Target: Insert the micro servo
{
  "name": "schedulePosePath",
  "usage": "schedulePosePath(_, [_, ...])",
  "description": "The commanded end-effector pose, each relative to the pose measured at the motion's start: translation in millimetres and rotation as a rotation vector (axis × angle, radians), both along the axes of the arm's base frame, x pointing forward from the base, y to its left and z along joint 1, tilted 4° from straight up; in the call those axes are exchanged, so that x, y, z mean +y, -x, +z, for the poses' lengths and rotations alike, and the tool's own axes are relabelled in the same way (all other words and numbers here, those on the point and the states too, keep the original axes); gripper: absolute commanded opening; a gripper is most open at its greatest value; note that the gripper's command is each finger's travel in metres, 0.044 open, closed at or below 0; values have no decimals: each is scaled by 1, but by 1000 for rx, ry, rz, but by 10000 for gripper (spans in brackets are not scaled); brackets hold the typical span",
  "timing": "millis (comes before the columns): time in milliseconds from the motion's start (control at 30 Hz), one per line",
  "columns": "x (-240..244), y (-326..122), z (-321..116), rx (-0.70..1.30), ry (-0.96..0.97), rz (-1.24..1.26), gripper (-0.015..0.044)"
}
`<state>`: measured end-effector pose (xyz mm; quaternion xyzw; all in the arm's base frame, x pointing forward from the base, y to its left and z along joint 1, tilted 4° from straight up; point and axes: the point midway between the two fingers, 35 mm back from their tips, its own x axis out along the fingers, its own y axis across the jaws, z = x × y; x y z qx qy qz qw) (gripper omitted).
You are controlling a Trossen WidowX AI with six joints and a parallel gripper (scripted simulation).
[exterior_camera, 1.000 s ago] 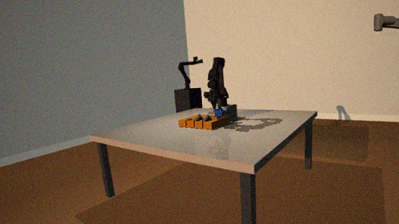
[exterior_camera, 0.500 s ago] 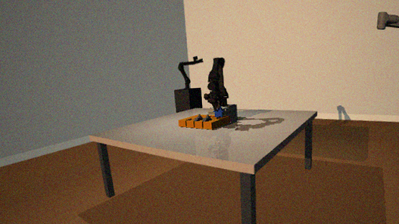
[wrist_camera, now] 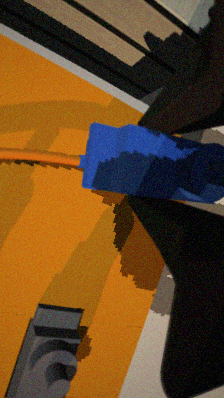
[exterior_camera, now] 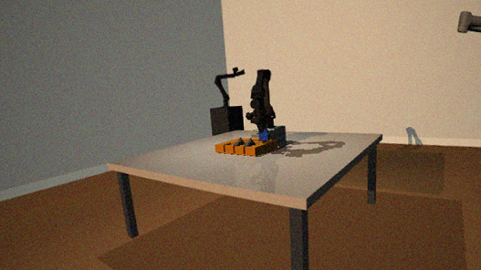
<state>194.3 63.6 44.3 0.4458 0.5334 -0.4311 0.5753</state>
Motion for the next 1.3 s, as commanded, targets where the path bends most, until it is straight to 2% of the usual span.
schedulePosePath(0, [0, 0, 18, -14, -3, -2, 0])
schedulePosePath(433, [-2, 6, 25, -14, -3, -2, 0])
schedulePosePath(867, [0, -40, 29, -17, -3, -2, 0])
schedulePosePath(1267, [-26, -41, 30, -17, -1, -2, 0])
